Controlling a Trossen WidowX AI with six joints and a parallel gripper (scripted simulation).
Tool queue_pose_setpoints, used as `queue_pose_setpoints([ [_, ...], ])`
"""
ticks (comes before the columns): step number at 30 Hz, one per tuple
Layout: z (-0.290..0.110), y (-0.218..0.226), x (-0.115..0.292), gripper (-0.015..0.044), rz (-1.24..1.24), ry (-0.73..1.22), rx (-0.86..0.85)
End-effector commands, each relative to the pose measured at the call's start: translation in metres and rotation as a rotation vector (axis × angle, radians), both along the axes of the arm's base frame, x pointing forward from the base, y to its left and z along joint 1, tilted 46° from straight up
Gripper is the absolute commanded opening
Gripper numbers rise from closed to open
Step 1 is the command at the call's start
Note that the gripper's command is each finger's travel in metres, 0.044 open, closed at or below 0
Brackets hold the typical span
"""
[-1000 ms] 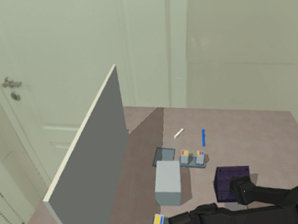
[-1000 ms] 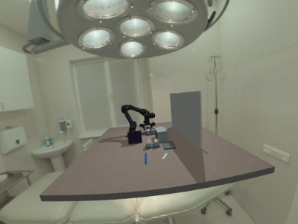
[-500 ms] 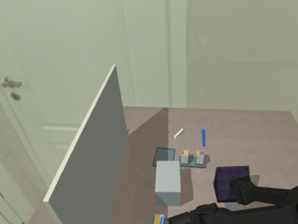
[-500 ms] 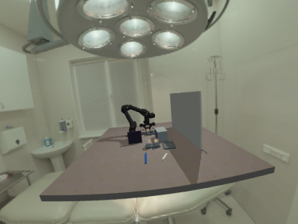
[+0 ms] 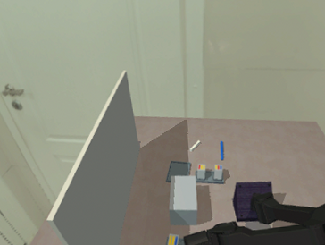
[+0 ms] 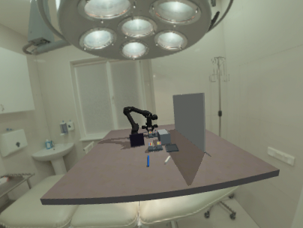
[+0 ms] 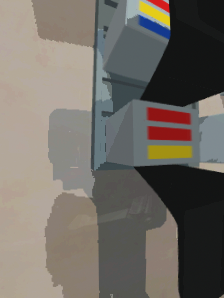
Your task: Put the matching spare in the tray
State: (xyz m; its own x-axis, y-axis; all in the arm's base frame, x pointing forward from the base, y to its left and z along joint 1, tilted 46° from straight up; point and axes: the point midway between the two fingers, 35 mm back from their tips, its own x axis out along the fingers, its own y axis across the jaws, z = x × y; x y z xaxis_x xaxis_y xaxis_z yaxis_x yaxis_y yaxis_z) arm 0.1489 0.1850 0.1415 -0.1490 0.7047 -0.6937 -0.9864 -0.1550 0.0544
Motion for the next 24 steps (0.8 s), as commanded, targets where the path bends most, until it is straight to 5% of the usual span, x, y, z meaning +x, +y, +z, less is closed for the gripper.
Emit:
queue_pose_setpoints([
  [1,0.01,-0.011,0.007,0.0,-0.005,-0.01,-0.006],
  [24,0.053,-0.053,0.012,0.0,-0.009,-0.004,-0.012],
])
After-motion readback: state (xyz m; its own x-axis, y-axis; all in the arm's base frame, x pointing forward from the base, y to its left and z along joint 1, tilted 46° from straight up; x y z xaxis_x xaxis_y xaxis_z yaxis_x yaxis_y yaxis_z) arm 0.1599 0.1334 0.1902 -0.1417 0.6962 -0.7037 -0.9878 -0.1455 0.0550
